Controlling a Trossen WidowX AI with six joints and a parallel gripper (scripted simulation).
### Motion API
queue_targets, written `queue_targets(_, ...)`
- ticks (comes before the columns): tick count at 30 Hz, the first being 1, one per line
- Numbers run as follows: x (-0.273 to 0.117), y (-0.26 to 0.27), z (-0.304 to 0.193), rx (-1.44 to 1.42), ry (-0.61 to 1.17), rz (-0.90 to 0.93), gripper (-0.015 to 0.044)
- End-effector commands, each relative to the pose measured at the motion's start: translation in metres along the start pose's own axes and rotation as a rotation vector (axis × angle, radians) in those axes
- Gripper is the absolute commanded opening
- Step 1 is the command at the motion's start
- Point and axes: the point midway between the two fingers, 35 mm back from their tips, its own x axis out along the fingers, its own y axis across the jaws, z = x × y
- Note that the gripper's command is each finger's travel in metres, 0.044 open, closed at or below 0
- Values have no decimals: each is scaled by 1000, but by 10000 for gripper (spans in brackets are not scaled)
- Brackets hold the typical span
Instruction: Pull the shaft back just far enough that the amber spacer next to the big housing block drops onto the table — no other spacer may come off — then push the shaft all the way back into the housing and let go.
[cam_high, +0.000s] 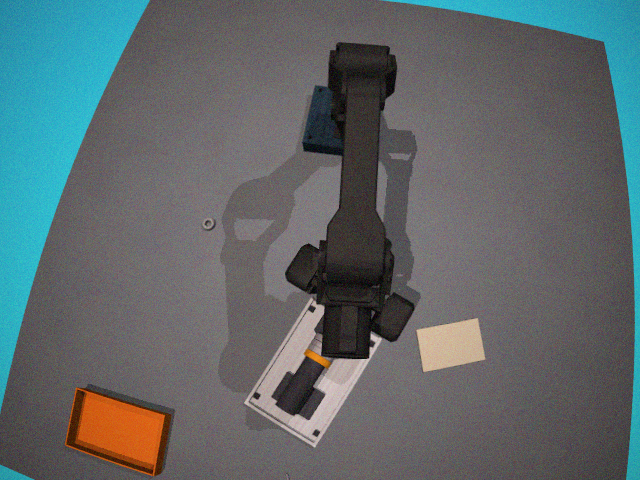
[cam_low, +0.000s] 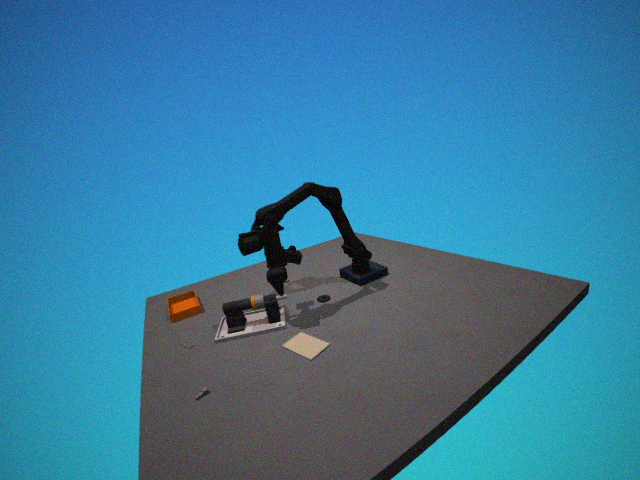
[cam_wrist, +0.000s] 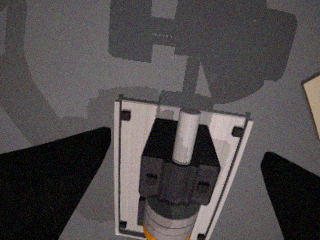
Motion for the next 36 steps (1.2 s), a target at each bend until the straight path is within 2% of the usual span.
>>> queue_targets(1, 3, -1, 0, -6, -2, -3, 440)
queue_targets(24, 41, -1, 1, -6, -2, -3, 440)
queue_targets(36, 42, -1, 1, -6, -2, -3, 440)
